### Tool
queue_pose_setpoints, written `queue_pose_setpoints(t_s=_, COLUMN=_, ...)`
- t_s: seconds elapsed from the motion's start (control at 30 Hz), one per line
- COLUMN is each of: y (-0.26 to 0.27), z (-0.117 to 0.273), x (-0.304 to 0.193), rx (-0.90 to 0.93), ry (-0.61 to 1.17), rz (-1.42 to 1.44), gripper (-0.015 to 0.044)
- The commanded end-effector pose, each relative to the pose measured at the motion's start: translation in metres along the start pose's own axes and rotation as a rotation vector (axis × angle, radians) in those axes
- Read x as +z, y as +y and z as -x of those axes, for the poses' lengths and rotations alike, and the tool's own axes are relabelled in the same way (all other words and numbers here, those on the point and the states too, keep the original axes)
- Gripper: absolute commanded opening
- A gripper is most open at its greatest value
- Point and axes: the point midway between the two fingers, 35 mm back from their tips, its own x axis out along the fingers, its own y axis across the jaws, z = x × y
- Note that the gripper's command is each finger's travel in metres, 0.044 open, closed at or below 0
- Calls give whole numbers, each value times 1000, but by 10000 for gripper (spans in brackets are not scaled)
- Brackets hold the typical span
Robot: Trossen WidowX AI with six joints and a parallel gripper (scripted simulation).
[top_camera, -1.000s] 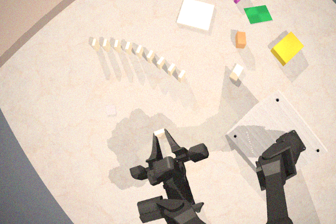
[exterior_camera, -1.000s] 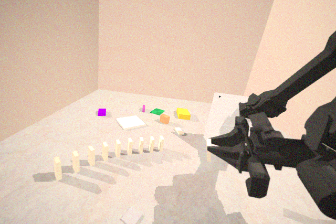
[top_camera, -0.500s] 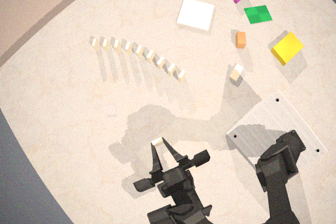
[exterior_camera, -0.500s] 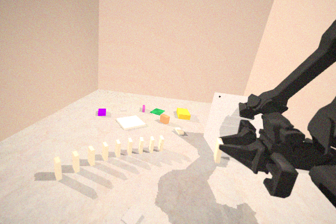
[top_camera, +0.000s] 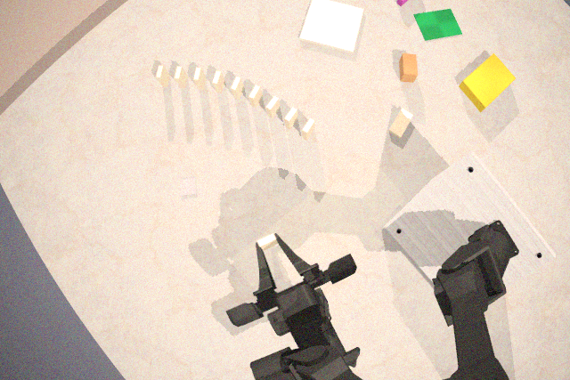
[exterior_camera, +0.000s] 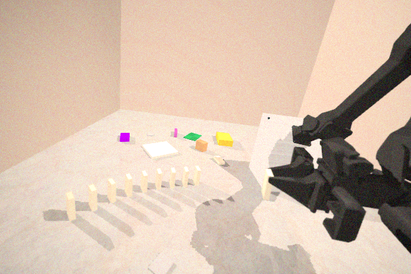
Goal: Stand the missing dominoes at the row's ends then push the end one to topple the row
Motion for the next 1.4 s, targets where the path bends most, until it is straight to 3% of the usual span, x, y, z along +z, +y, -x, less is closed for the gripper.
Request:
queue_pose_setpoints(t_s=0.0, y=2, z=-2, x=-8, rx=-1, ry=-2, rz=-2, gripper=107)
queue_pose_setpoints(t_s=1.07, y=0, z=-17, x=-106, rx=-4, ry=1, rz=8, gripper=107)
queue_pose_setpoints(t_s=1.37, y=-1, z=-17, x=-108, rx=-4, ry=1, rz=8, gripper=107)
